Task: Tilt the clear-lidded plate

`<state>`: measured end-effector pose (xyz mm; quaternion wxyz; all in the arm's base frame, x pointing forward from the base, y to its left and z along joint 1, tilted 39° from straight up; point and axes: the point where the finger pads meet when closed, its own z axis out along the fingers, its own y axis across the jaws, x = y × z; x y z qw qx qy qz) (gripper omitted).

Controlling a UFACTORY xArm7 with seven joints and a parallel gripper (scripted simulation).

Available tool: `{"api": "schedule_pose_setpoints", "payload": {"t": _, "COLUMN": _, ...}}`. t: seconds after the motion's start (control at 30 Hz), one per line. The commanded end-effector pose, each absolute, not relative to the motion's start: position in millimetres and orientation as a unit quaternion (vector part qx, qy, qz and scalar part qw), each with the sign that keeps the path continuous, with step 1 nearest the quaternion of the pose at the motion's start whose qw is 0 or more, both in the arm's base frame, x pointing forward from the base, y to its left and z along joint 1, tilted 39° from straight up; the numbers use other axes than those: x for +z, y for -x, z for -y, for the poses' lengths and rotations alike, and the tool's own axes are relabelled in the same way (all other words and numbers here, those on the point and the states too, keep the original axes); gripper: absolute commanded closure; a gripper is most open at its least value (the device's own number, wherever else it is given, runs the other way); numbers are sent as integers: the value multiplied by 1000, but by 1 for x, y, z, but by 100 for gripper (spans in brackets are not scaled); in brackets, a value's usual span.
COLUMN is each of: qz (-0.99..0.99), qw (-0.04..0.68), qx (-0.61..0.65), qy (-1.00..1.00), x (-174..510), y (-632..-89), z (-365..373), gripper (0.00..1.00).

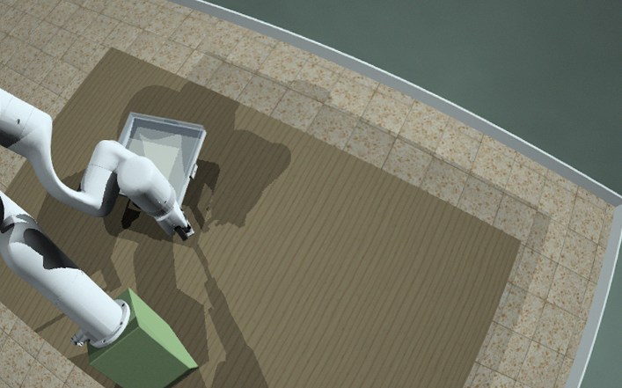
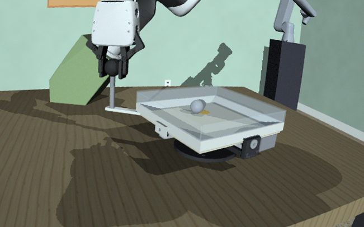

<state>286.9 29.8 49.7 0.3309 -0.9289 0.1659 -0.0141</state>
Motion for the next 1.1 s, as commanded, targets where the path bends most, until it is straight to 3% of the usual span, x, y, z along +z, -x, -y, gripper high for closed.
{"api": "schedule_pose_setpoints", "payload": {"t": 0.0, "qz": -167, "qw": 331, "qx": -17, "qy": 929, "x": 48, "y": -288, "z": -29, "gripper": 100}}
{"api": "schedule_pose_setpoints", "payload": {"t": 1.07, "qz": -167, "qw": 331, "qx": -17, "qy": 929, "x": 51, "y": -286, "z": -29, "gripper": 100}}
